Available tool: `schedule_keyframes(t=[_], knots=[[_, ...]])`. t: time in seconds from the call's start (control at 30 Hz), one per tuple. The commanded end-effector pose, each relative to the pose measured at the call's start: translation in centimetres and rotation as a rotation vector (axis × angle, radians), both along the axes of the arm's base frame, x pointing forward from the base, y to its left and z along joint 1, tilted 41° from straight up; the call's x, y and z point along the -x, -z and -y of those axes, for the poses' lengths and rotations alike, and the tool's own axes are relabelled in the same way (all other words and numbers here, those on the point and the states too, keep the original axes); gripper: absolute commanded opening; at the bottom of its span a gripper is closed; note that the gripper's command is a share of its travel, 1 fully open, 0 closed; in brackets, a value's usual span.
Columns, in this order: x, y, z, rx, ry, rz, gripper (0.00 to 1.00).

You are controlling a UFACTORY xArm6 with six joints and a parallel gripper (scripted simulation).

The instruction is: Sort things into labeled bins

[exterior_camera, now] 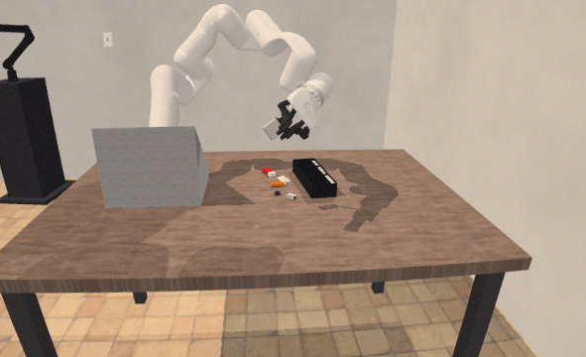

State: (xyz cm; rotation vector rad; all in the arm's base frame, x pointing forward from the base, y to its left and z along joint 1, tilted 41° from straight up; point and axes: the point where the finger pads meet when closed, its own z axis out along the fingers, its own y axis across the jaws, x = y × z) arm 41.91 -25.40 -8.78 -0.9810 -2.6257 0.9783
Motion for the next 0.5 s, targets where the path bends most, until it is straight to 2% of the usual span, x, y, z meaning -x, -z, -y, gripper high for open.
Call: schedule_keyframes(t=[0.0,0.4,0.47], knots=[[0.8,-0.8,-0.9,-0.008,0.127,0.046,0.07],[2.4,-2.0,-3.3,-0.025,0.414,0.124,0.07],[3.0,-2.7,-4.7,-0.027,0.461,0.133,0.07]])
